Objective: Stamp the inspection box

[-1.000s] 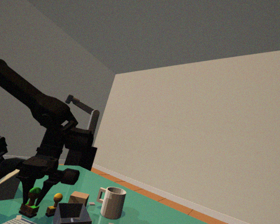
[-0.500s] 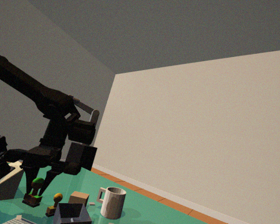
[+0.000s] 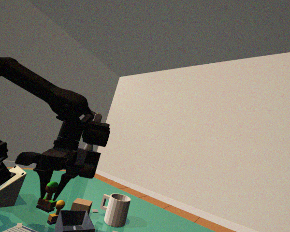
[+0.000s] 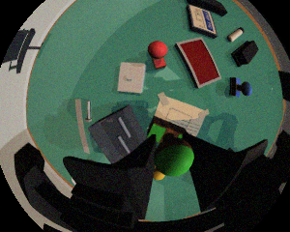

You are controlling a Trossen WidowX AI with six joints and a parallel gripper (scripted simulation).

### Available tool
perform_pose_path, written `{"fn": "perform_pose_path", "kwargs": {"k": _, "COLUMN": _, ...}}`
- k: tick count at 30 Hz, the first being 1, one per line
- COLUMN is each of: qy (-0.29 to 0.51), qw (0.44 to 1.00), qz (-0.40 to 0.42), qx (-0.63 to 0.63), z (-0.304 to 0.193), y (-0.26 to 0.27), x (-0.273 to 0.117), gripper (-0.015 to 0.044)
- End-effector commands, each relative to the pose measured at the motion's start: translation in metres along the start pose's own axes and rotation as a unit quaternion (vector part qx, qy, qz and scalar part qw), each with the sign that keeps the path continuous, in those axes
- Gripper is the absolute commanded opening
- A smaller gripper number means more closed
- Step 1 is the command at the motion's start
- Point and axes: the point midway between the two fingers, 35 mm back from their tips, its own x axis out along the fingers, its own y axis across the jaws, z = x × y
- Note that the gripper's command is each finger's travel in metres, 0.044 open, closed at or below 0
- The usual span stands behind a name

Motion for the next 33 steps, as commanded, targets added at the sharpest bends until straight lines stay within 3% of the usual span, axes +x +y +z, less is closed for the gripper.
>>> {"fn": "perform_pose_path", "kwargs": {"k": 1, "qy": 0.001, "qw": 1.000, "qz": -0.003, "qx": -0.002, "z": 0.004, "y": 0.013, "x": 0.000, "gripper": 0.0000}}
{"fn": "perform_pose_path", "kwargs": {"k": 33, "qy": 0.000, "qw": 1.000, "qz": -0.001, "qx": 0.001, "z": 0.027, "y": 0.107, "x": 0.008, "gripper": 0.0000}}
